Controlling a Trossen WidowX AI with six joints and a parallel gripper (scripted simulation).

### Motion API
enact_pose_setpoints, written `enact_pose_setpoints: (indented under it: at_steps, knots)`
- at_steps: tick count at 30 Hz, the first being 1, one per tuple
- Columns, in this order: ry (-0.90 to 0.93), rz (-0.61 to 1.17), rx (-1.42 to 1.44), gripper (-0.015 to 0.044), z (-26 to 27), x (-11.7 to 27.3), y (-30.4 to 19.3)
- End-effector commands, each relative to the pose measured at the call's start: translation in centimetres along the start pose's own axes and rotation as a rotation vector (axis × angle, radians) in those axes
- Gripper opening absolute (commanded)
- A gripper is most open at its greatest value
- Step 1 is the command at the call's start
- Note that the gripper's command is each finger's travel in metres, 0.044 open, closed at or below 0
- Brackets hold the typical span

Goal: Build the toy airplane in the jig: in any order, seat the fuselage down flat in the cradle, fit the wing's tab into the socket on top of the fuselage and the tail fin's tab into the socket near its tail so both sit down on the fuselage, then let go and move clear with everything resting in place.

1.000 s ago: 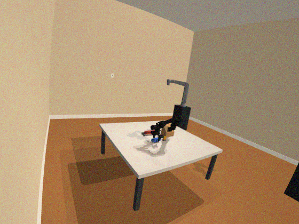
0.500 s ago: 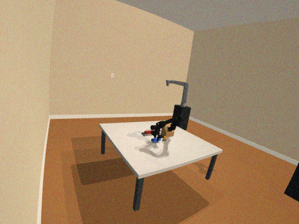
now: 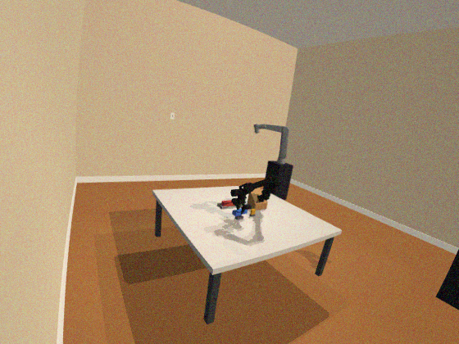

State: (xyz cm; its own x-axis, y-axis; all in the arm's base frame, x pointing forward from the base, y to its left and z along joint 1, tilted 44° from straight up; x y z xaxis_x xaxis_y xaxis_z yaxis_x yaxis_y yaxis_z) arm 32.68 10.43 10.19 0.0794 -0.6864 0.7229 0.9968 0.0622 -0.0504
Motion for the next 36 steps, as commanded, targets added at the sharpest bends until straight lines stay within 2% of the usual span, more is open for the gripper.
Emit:
enact_pose_setpoints:
  at_steps: [1,28,36]
  knots:
    - [-0.006,-0.004,0.004,0.0000,-0.1,1.4,0.2]
    - [-0.001,-0.010,0.003,0.0000,-0.1,9.9,-0.4]
    - [-0.006,-0.012,0.048,0.0000,-1.2,10.1,-0.4]
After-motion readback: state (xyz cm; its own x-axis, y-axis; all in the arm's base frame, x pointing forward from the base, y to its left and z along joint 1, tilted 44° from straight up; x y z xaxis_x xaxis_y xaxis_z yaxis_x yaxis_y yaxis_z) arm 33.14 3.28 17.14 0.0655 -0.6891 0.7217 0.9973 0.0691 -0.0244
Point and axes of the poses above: the point midway between the two fingers, 35 mm back from their tips, its own x axis back along the fingers, its own z axis across the jaws, y = z × x, the point moved 4 cm from there along x, back along the fingers, and after that the axes turned 9 degrees about -x, right-handed, at the moved point
